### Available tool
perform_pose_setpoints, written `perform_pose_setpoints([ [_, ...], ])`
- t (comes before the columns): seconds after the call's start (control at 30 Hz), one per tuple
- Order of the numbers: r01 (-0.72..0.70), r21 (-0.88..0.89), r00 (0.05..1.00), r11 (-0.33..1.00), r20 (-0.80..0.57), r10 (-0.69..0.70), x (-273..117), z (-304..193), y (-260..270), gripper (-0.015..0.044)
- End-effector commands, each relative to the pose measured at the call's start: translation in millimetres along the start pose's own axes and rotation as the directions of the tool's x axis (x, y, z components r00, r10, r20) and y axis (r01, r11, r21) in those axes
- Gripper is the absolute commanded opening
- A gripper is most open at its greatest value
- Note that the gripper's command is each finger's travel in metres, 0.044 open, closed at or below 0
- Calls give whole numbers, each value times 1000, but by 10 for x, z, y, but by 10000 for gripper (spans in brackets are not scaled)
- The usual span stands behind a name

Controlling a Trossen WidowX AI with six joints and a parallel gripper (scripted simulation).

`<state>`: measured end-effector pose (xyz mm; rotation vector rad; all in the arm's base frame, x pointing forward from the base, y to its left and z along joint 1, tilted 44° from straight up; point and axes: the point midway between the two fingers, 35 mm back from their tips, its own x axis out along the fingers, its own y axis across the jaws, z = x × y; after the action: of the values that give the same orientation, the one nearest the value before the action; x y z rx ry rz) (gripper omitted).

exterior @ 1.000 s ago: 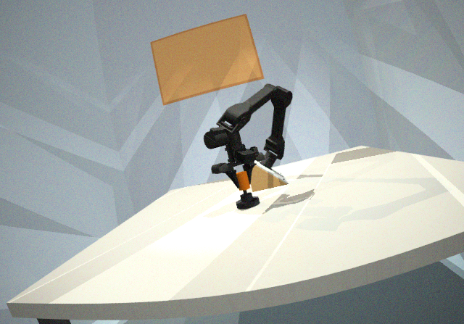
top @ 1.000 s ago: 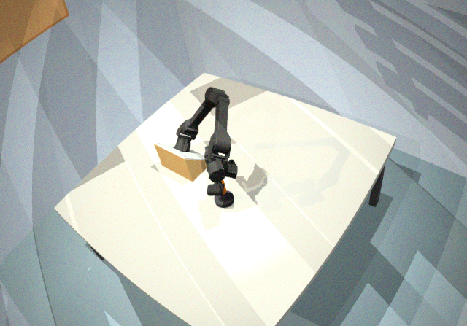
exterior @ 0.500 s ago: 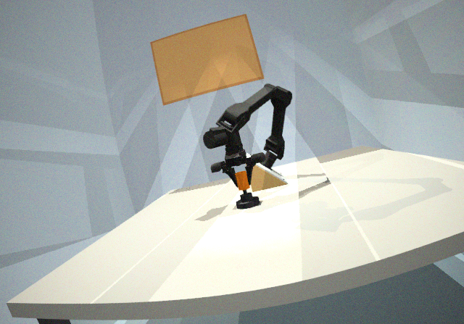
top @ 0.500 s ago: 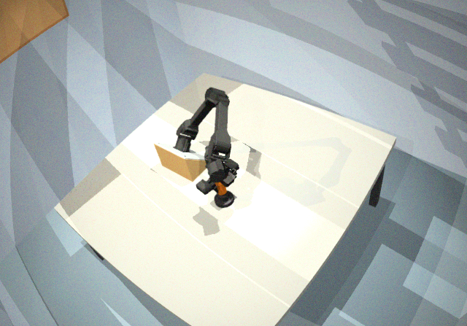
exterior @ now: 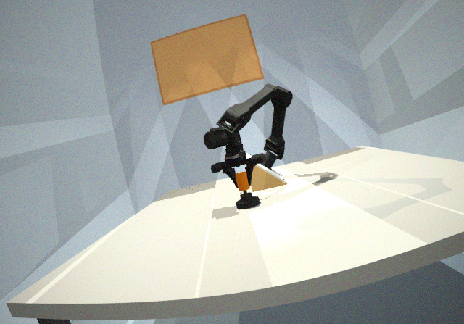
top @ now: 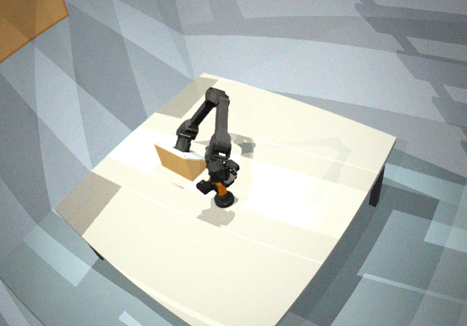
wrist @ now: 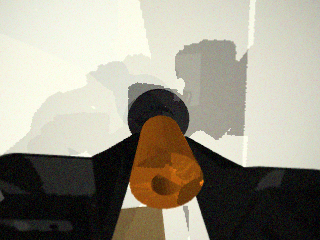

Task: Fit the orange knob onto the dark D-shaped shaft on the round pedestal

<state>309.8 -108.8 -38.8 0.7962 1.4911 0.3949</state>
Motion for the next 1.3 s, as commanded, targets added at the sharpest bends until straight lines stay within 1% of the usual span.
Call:
perform_pose_setpoints([
  [0.0,-1,7,1000,1000,0,1,6,-22,2,0],
  [0.57,-1,7,1000,1000,0,1,-43,-16,-4,0],
  [0.67,-1,61,1000,998,0,1,-46,-15,-4,0],
  [0.8,-1,204,1000,979,0,1,-42,8,-7,0],
  [1.27,-1,215,1000,977,0,1,-18,4,2,0],
])
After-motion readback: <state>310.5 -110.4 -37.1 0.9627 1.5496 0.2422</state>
